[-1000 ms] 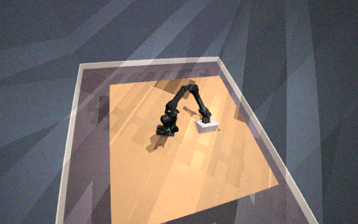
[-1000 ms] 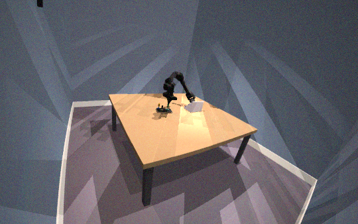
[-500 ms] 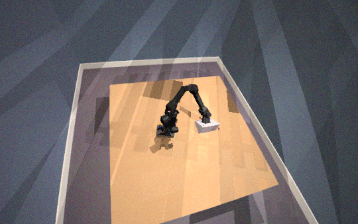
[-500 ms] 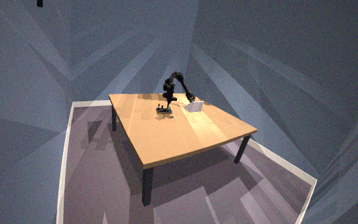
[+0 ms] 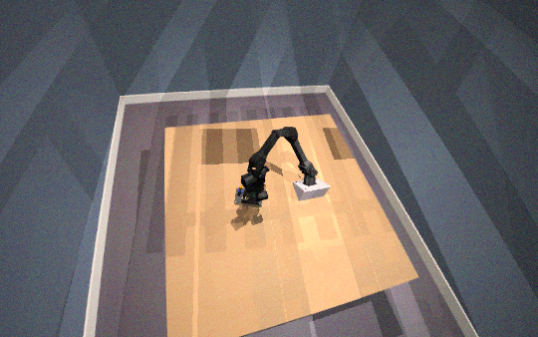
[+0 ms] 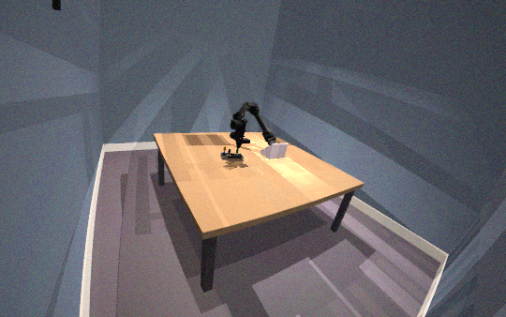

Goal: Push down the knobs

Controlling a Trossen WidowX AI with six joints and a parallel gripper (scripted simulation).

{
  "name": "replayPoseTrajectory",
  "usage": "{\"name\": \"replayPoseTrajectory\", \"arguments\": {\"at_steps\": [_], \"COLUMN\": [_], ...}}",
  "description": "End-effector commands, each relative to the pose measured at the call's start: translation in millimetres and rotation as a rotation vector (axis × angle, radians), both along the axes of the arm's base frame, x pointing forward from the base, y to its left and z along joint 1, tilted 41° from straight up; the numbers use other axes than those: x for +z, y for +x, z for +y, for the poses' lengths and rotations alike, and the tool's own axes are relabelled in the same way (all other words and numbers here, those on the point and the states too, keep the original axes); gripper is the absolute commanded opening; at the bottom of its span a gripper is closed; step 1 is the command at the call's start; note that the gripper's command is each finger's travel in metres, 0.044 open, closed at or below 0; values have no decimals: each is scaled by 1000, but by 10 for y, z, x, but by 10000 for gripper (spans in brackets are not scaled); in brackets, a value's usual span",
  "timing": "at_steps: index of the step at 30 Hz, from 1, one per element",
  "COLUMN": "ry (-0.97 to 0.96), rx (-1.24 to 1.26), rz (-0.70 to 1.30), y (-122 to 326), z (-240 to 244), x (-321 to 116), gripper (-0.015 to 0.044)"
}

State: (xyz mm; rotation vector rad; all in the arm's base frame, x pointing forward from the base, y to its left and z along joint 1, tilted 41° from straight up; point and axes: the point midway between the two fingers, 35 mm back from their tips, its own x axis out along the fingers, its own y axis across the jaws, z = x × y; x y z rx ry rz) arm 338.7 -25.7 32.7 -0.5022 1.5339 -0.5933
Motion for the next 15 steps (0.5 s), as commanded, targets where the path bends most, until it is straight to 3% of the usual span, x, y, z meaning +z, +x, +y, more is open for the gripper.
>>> {"name": "replayPoseTrajectory", "arguments": {"at_steps": [1,15], "ry": [-9,-9], "rx": [-25,-25], "rz": [10,10], "y": [6,4], "z": [-125,-143], "x": [-106,-127], "gripper": [0,0]}}
